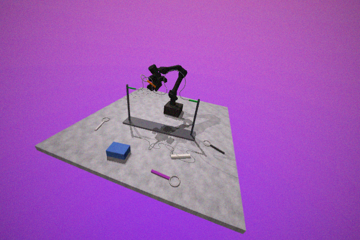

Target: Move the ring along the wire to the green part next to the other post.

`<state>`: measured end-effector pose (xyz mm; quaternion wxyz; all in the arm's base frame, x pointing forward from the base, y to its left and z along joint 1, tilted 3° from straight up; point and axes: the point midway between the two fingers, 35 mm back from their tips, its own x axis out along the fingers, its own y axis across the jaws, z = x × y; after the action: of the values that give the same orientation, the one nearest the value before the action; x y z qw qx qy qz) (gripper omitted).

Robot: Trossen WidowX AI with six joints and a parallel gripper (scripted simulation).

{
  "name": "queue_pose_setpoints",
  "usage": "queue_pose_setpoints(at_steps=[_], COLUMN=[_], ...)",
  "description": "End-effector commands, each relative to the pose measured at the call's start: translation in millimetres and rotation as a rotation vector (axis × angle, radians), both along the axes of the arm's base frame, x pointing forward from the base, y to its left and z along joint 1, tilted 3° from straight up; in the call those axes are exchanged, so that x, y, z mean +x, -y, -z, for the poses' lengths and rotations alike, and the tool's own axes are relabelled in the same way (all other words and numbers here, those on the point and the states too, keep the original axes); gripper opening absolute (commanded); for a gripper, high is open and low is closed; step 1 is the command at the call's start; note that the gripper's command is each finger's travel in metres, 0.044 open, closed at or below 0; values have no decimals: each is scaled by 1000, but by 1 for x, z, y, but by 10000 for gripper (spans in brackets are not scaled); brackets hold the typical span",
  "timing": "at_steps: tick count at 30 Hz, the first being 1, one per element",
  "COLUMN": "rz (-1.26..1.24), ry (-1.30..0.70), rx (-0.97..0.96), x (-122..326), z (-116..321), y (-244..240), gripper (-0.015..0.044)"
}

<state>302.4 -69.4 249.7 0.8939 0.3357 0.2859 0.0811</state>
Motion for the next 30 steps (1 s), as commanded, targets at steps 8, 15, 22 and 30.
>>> queue_pose_setpoints(at_steps=[8,15,22,30], rz=[-6,-8,-9,-10], ry=[17,27,39,53], rx=[-287,-456,-624,-817], x=[1,1,2,3], z=[10,15,17,18], y=[16,27,38,52], gripper=[-150,-150,-150,-150])
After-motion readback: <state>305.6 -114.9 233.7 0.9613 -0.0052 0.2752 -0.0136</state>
